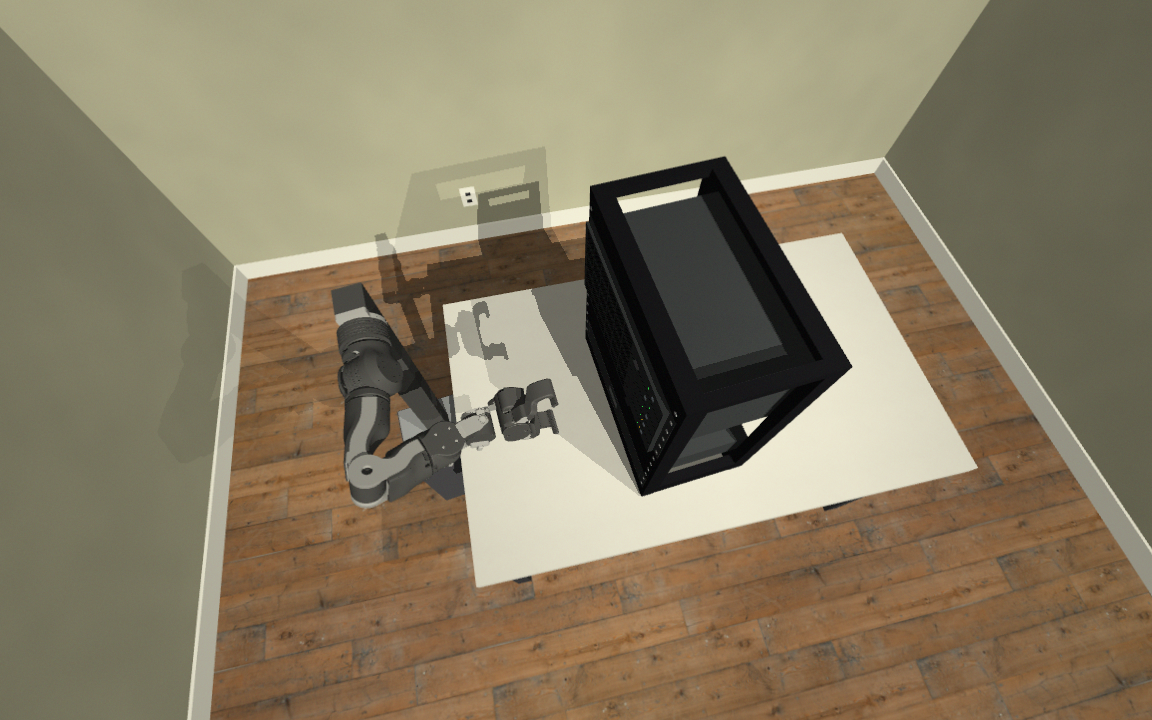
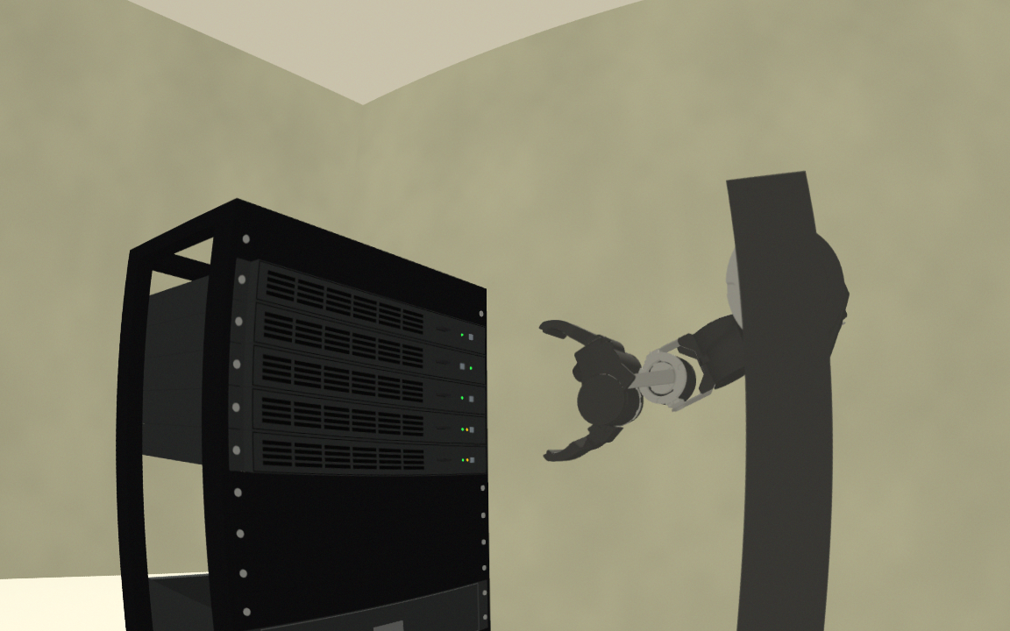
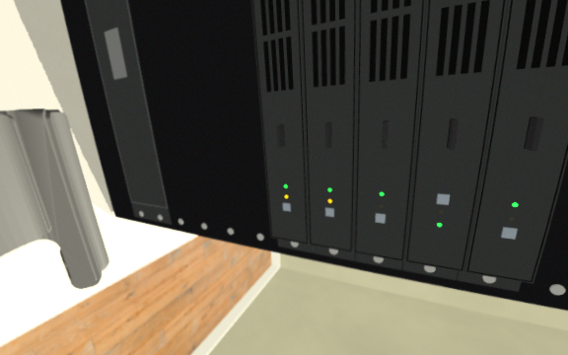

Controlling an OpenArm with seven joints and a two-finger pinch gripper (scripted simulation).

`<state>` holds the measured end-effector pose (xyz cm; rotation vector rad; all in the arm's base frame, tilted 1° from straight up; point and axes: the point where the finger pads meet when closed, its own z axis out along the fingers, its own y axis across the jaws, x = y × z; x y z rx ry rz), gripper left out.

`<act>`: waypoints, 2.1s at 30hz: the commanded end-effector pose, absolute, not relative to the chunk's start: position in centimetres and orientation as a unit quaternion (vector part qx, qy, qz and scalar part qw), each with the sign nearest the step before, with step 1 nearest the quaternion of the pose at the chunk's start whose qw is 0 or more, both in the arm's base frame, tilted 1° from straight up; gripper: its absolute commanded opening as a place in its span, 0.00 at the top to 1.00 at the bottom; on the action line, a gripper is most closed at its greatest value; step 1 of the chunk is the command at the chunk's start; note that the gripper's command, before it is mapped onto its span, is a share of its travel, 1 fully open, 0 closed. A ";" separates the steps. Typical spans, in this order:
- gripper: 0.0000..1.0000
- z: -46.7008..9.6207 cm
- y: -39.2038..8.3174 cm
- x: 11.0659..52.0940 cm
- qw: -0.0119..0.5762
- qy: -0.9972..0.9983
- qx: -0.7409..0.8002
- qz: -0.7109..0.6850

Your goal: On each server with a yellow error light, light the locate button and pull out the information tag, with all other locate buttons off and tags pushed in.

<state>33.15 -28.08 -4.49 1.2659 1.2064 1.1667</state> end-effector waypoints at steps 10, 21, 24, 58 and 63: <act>0.00 -4.2 -28.2 33.3 0.502 0.494 0.520 0.484; 0.00 -5.1 -29.2 35.1 0.501 0.494 0.518 0.487; 0.00 -5.4 -29.6 35.7 0.501 0.494 0.518 0.487; 0.00 -9.8 -35.3 45.0 0.504 0.492 0.515 0.488; 0.00 -9.8 -35.4 45.0 0.505 0.492 0.516 0.487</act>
